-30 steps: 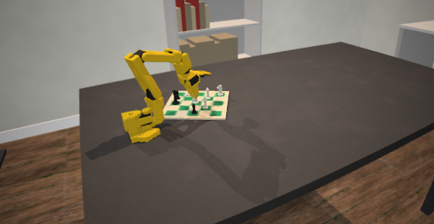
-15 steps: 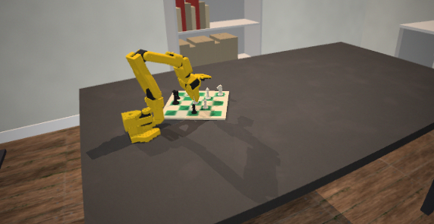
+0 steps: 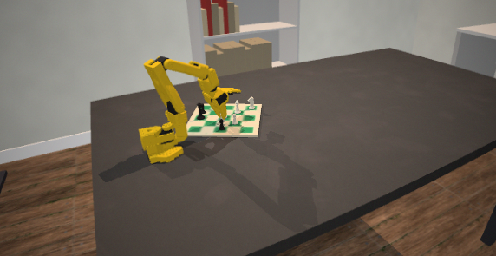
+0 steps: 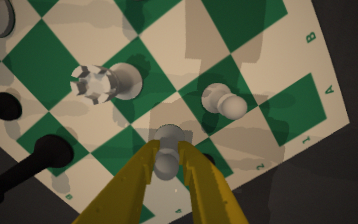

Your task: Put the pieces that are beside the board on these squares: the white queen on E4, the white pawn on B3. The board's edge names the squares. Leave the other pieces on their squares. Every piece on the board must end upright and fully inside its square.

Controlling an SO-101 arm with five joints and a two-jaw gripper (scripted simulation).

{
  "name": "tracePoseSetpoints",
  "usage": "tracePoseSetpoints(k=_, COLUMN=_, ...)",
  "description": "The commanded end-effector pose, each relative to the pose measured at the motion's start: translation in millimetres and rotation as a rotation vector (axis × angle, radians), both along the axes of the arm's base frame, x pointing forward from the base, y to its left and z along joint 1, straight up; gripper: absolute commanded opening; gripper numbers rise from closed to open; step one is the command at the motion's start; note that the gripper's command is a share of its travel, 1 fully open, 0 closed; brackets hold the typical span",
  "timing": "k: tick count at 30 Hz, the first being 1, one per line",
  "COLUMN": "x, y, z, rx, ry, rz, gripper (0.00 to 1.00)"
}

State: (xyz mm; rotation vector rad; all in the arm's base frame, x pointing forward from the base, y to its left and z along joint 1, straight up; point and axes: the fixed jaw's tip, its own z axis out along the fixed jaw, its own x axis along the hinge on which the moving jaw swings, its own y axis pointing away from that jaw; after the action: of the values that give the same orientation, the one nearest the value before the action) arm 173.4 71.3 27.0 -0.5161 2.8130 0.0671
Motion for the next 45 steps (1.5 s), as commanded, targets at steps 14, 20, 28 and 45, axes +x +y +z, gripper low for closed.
tracePoseSetpoints(k=14, x=-1.7, y=1.5, z=-0.6, rx=-0.001, ry=0.002, rz=0.015, gripper=0.00)
tracePoseSetpoints(k=20, x=-1.6, y=1.6, z=-0.4, rx=-0.001, ry=0.002, rz=0.015, gripper=0.00)
tracePoseSetpoints(k=28, x=-0.6, y=1.9, z=1.9, rx=-0.001, ry=0.002, rz=0.015, gripper=0.00)
tracePoseSetpoints(k=45, x=-0.3, y=2.0, z=0.0, rx=-0.001, ry=0.002, rz=0.015, gripper=0.00)
